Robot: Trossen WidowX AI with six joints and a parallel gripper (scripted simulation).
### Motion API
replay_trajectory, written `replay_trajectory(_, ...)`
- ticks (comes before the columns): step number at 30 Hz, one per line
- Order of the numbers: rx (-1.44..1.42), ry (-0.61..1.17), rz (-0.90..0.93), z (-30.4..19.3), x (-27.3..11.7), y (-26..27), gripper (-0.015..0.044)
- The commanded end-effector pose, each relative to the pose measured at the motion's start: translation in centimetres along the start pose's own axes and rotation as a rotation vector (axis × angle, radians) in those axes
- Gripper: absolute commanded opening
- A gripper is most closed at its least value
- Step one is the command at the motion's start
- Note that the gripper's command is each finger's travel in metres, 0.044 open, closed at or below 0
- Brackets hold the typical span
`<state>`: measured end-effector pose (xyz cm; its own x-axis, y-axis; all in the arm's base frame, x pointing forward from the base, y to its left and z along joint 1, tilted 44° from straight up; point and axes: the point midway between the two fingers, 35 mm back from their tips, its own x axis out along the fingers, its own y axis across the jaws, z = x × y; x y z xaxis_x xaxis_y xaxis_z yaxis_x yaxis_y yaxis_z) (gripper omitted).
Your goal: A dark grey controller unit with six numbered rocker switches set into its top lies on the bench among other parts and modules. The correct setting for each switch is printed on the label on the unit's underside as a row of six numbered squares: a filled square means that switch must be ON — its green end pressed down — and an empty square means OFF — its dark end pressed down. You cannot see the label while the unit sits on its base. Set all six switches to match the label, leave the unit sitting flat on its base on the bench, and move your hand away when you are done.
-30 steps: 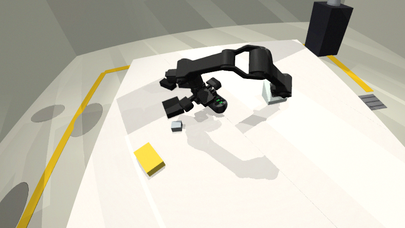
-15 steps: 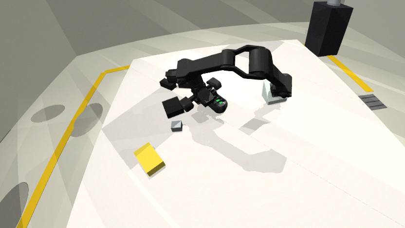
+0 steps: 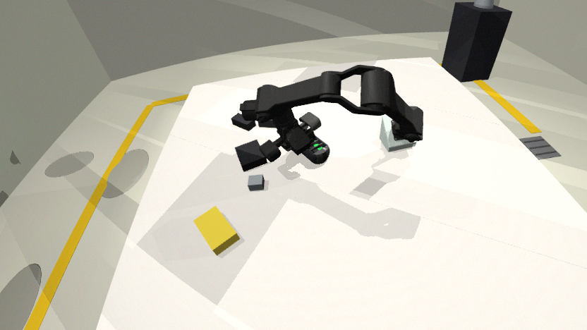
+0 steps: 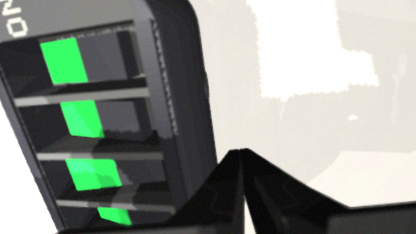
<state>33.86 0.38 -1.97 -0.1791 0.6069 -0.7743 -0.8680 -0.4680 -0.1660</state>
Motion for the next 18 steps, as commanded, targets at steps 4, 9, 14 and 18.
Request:
replay_trajectory(4, 0.011, -0.008, 0.021, 0.1, 0.3, 0.6, 0.0000)
replay_trajectory(9, 0.003, -0.002, 0.007, -0.1, -2.1, -1.9, 0.0000)
replay_trajectory(14, 0.008, -0.006, 0.018, 0.2, -5.1, -4.1, 0.0000)
replay_trajectory(18, 0.009, -0.006, 0.016, 0.2, -5.5, -4.3, 0.0000)
